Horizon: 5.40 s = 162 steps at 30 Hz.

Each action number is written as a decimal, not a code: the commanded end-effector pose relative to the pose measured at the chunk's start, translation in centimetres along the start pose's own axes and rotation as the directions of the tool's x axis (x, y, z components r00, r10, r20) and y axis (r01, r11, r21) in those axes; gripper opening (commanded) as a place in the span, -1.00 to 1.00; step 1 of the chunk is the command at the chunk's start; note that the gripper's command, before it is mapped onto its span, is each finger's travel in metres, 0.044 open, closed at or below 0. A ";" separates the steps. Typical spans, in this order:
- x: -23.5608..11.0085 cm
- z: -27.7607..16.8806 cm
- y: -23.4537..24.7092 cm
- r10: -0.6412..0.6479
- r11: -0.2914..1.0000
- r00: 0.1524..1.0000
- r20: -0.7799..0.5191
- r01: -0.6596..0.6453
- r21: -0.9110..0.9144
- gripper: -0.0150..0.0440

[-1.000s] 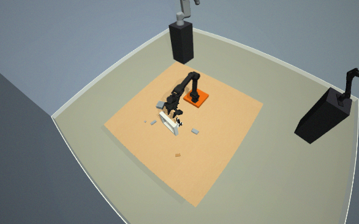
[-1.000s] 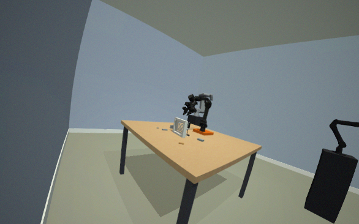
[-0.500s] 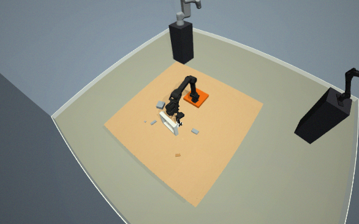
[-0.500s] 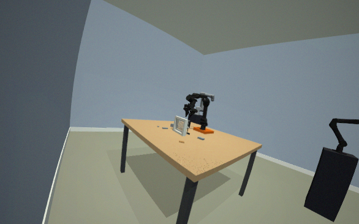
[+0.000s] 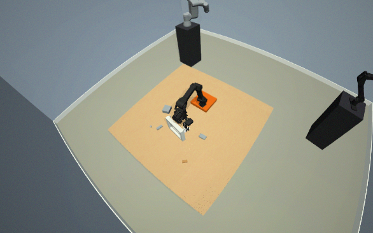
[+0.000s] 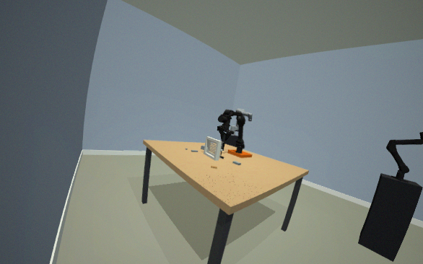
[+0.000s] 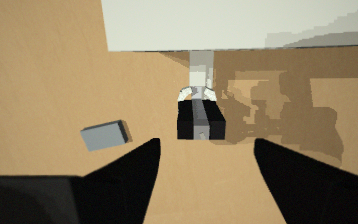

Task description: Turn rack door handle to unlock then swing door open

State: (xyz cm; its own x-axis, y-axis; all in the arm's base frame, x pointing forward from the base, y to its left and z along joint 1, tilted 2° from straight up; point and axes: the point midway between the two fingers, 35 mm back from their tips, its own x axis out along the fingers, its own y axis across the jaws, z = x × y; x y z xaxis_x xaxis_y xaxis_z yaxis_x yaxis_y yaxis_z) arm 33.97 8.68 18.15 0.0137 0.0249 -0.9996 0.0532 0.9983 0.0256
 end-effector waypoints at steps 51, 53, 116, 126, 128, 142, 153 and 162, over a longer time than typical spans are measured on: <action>6.7 0.0 0.2 0.004 1.000 1.000 -0.001 -0.004 0.006 -0.17; 6.7 0.0 0.2 0.004 1.000 1.000 -0.001 -0.004 0.006 -0.22; 6.7 0.0 0.2 0.003 -0.336 1.000 -0.002 -0.001 -0.942 -0.45; 6.7 0.0 0.2 0.003 -0.336 1.000 -0.002 -0.001 -0.942 0.26; 6.7 0.0 0.2 0.003 -0.336 1.000 -0.002 -0.001 -0.942 0.44; 6.7 0.0 0.2 0.003 0.224 1.000 -0.002 -0.002 -0.975 0.47; 6.7 0.0 0.2 0.002 0.697 1.000 -0.001 -0.002 -0.717 0.47; 6.7 0.0 0.2 0.001 0.938 1.000 0.000 -0.001 -0.347 0.47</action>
State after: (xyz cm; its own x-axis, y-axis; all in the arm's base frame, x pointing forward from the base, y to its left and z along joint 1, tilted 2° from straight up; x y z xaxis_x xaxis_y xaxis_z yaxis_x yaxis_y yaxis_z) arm 34.16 9.12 11.59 0.0171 0.0310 -0.9994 -0.4471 0.8943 0.0201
